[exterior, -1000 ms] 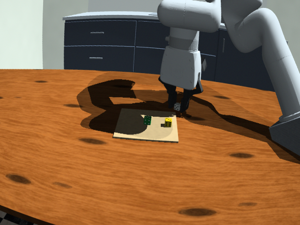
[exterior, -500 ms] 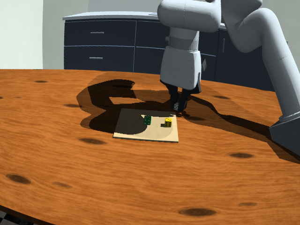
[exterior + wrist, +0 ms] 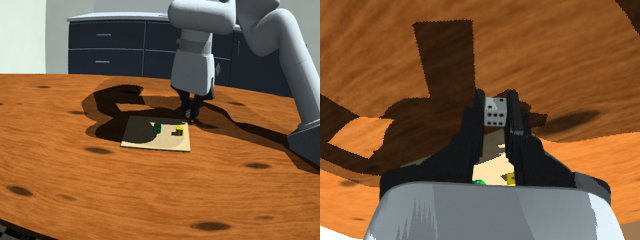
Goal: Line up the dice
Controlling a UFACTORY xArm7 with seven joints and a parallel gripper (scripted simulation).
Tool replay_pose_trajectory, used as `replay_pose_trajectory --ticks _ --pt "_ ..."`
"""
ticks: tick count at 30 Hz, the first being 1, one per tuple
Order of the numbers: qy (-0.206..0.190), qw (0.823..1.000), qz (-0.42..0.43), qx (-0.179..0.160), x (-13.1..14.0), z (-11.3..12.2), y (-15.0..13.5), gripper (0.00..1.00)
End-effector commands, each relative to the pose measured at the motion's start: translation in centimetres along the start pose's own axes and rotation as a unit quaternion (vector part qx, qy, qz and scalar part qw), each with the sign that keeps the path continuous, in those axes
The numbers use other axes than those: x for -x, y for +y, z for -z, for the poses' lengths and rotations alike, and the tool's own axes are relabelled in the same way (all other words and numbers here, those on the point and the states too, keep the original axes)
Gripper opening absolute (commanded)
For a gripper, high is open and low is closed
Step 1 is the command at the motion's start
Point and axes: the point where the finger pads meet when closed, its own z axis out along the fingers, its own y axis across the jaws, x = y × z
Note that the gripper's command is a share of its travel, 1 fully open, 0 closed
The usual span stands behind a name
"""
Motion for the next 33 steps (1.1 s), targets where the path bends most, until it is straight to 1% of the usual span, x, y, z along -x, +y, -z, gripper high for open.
replay_pose_trajectory --ticks 1,20,24,28,30,33 --pt "-0.001 1.0 0.0 -0.001 0.1 0.1 0.0 0.11" --pt "-0.001 1.0 0.0 -0.001 0.1 0.3 0.0 0.11" --pt "-0.001 1.0 0.0 -0.001 0.1 1.8 0.0 0.11" --pt "-0.001 1.0 0.0 -0.001 0.1 4.6 0.0 0.11" --pt "-0.001 1.0 0.0 -0.001 0.1 4.6 0.0 0.11" --pt "-0.001 1.0 0.0 -0.001 0.1 7.0 0.0 0.11"
